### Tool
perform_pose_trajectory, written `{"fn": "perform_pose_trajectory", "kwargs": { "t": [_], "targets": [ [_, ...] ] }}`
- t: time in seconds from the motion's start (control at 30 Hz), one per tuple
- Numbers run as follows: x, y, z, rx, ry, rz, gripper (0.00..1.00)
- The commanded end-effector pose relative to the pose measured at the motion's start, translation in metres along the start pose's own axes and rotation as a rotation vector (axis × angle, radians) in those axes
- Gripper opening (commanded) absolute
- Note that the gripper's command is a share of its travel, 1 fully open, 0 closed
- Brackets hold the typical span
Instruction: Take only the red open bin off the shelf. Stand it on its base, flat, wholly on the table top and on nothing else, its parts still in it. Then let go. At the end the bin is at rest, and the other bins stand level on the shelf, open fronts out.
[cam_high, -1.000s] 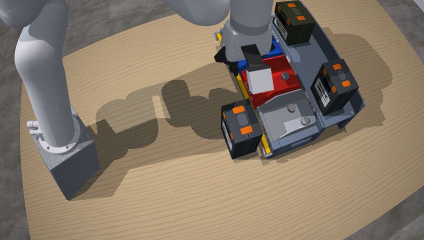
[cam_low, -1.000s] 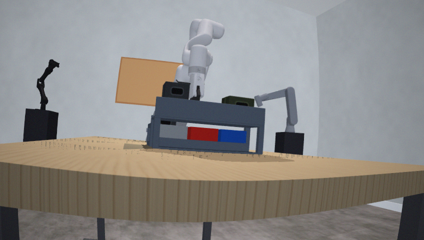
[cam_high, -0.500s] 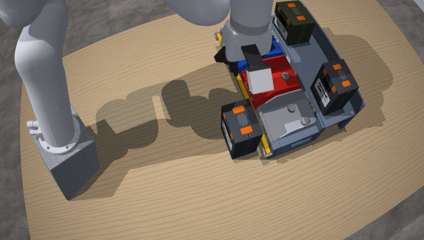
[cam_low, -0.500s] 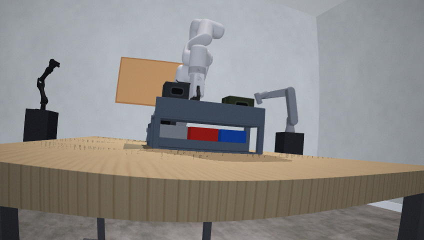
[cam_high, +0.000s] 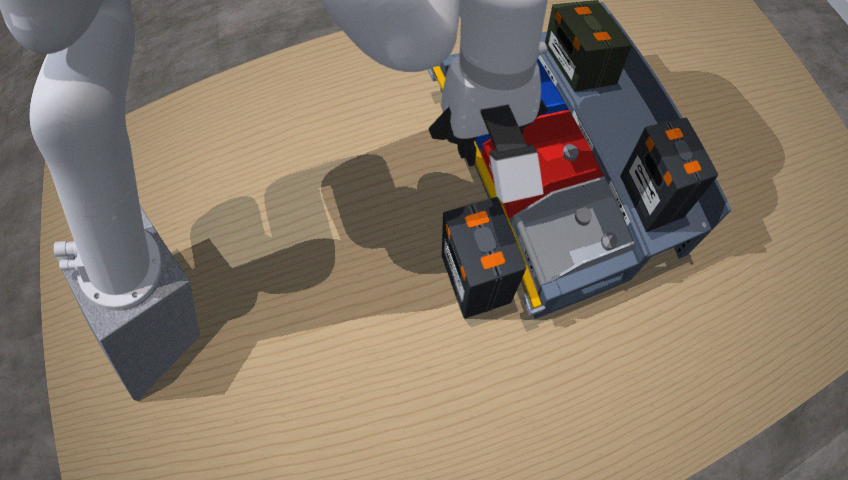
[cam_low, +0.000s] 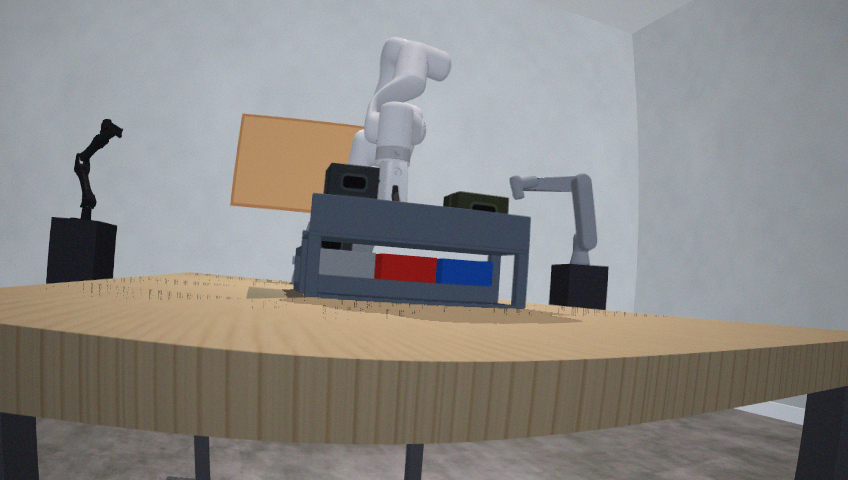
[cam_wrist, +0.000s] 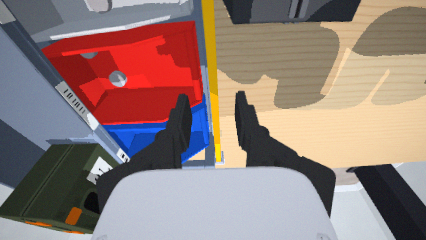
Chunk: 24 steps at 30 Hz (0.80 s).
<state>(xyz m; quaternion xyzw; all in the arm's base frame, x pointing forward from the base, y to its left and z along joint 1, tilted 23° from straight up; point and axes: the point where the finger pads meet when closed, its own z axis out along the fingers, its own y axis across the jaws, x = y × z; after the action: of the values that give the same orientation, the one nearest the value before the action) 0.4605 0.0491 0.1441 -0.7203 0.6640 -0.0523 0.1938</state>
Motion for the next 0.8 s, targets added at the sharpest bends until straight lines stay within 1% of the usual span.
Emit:
{"fn": "perform_pose_trajectory", "kwargs": {
  "t": [0.0, 0.1, 0.27, 0.77],
  "targets": [
    [0.0, -0.001, -0.001, 0.003, 0.0, 0.0, 0.47],
    [0.0, -0.001, -0.001, 0.003, 0.0, 0.0, 0.47],
    [0.0, -0.001, 0.044, 0.003, 0.0, 0.0, 0.47],
    [0.0, -0.001, 0.042, 0.003, 0.0, 0.0, 0.47]
  ]
}}
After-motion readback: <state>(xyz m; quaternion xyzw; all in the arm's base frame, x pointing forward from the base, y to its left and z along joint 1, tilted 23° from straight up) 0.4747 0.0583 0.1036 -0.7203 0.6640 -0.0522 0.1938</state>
